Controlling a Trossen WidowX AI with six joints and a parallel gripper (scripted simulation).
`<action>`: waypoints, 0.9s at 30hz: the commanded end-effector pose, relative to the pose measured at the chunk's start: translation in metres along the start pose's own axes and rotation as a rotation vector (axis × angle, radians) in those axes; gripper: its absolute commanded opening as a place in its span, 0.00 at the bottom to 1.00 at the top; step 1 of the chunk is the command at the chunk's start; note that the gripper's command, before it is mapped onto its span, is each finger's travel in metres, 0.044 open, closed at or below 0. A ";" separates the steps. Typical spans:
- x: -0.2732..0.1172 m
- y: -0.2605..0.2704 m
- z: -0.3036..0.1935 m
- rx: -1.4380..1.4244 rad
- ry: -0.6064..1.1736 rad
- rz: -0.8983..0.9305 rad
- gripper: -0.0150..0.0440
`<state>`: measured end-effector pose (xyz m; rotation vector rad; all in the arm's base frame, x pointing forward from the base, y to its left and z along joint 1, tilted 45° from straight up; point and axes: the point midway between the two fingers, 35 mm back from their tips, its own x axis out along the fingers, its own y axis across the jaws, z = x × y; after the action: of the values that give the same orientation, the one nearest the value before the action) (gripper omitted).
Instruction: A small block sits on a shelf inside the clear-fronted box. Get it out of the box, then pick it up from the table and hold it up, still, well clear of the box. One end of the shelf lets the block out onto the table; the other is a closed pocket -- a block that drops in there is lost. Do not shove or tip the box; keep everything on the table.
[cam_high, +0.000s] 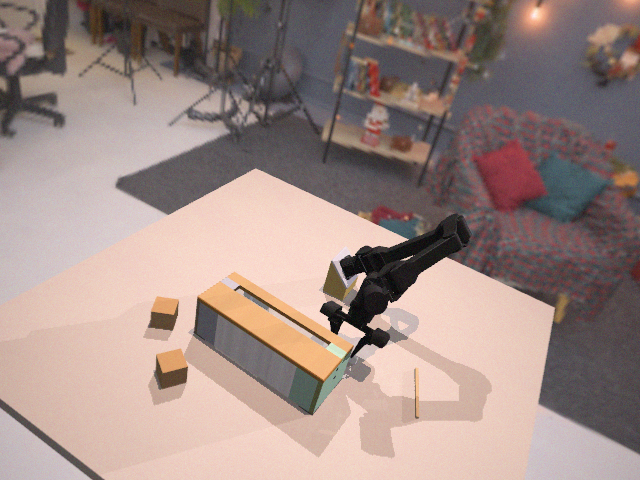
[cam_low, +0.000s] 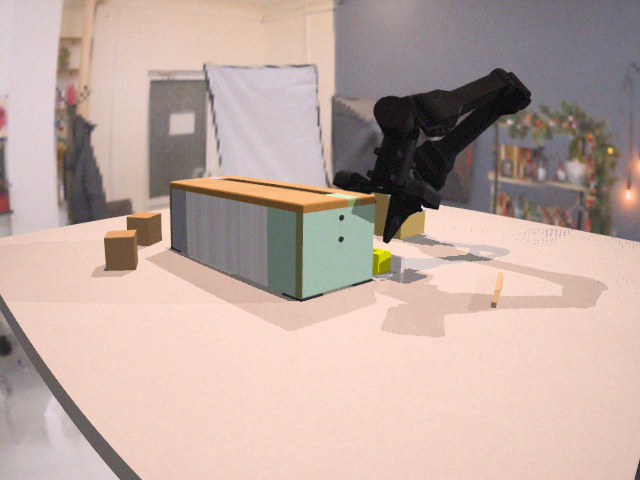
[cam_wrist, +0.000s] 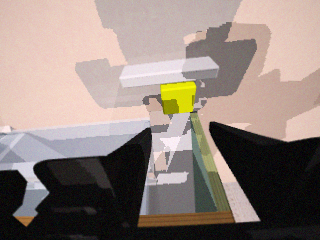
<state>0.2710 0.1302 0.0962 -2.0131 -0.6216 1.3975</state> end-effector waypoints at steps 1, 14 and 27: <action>0.008 0.002 0.005 0.008 -0.008 0.007 0.74; 0.027 0.001 0.014 0.010 -0.009 0.005 0.74; 0.040 0.000 0.021 0.010 -0.006 0.001 0.65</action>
<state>0.2660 0.1606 0.0690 -2.0066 -0.6245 1.3968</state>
